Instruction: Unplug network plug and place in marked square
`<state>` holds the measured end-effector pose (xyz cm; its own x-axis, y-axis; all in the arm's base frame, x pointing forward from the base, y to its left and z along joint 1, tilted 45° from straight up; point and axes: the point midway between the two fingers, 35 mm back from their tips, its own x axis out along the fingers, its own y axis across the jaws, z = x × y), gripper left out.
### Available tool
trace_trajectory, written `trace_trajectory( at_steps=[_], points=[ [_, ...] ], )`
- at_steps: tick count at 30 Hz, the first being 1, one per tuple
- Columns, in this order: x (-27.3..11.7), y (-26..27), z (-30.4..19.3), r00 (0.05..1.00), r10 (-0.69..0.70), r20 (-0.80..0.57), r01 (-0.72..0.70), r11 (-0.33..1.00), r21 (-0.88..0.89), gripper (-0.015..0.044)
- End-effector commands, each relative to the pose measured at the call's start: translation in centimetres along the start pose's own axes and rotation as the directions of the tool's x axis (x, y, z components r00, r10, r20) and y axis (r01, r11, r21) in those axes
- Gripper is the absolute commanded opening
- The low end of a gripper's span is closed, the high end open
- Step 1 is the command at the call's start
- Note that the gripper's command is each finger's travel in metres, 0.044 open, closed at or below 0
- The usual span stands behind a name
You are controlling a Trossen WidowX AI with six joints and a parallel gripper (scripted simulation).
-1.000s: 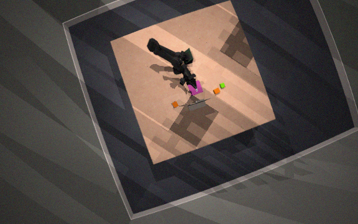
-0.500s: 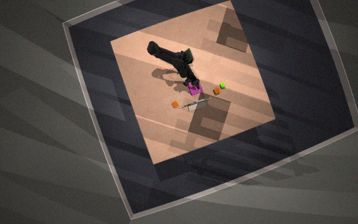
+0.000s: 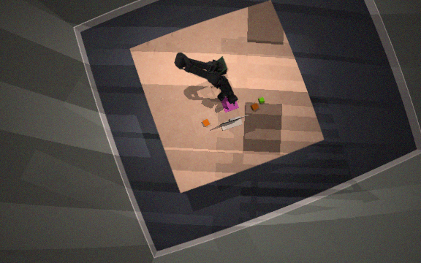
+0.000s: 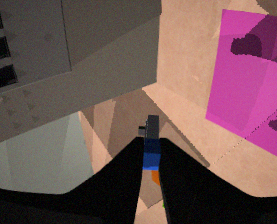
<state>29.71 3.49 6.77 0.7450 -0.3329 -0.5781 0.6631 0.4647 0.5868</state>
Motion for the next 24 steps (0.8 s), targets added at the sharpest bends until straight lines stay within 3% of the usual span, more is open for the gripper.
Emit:
trace_trajectory(
  at_steps=[1, 15, 24],
  points=[
    [0.3, -0.8, -0.1, 0.997, -0.067, 0.041, 0.066, 0.998, 0.012, 0.0],
    [0.6, -3.4, 0.4, 0.943, -0.245, 0.228, 0.243, 0.969, 0.035, 0.0],
    [1.0, -3.9, 0.5, 0.939, -0.251, 0.237, 0.249, 0.968, 0.036, 0.0]
  ],
)
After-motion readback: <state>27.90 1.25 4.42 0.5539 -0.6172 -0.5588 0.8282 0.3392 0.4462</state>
